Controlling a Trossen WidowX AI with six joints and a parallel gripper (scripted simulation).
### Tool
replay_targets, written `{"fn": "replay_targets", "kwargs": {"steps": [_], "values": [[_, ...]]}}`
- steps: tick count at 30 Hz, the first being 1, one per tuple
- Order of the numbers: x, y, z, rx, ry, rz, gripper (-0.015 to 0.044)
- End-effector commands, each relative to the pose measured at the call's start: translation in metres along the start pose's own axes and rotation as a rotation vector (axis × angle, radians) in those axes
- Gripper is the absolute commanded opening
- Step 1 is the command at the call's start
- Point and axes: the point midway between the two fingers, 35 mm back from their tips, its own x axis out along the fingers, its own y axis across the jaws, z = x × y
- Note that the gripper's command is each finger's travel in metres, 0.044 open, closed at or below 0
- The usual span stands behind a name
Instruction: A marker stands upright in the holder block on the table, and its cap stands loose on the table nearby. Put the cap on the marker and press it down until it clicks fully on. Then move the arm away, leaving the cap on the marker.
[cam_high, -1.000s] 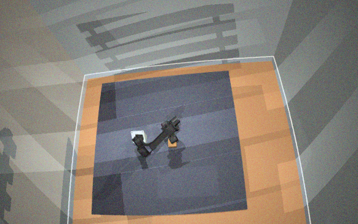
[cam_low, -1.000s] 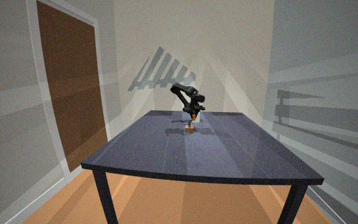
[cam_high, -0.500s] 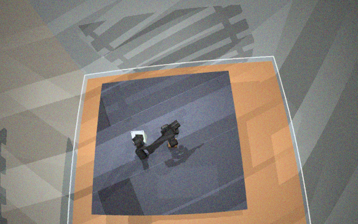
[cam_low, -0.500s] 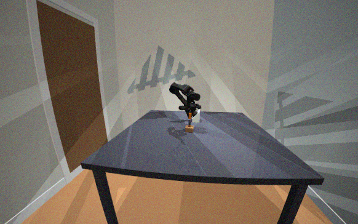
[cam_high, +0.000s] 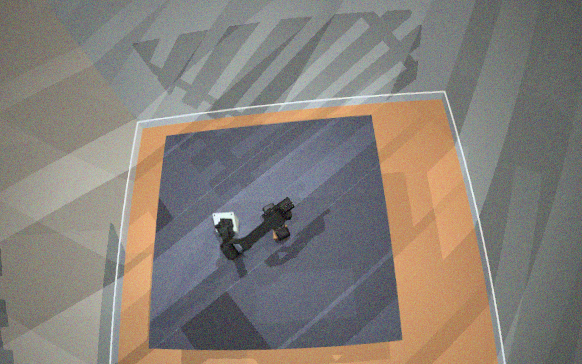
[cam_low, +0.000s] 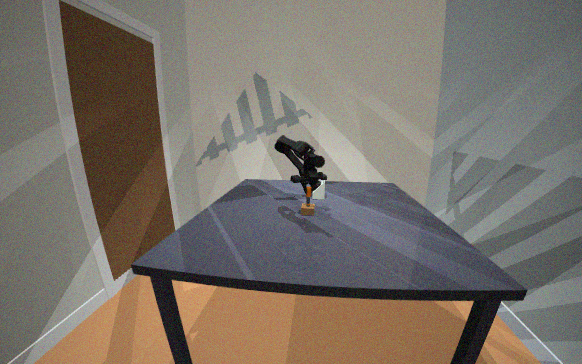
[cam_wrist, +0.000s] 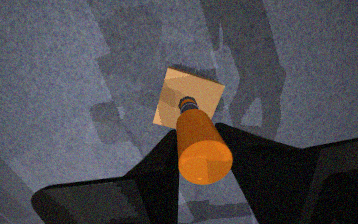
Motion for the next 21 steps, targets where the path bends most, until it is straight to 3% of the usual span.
{"fn": "replay_targets", "kwargs": {"steps": [1,21], "values": [[0.007,0.0,0.0,-0.003,-0.001,-0.003,0.0],[0.034,-0.001,-0.002,-0.003,0.0,-0.005,0.0]]}}
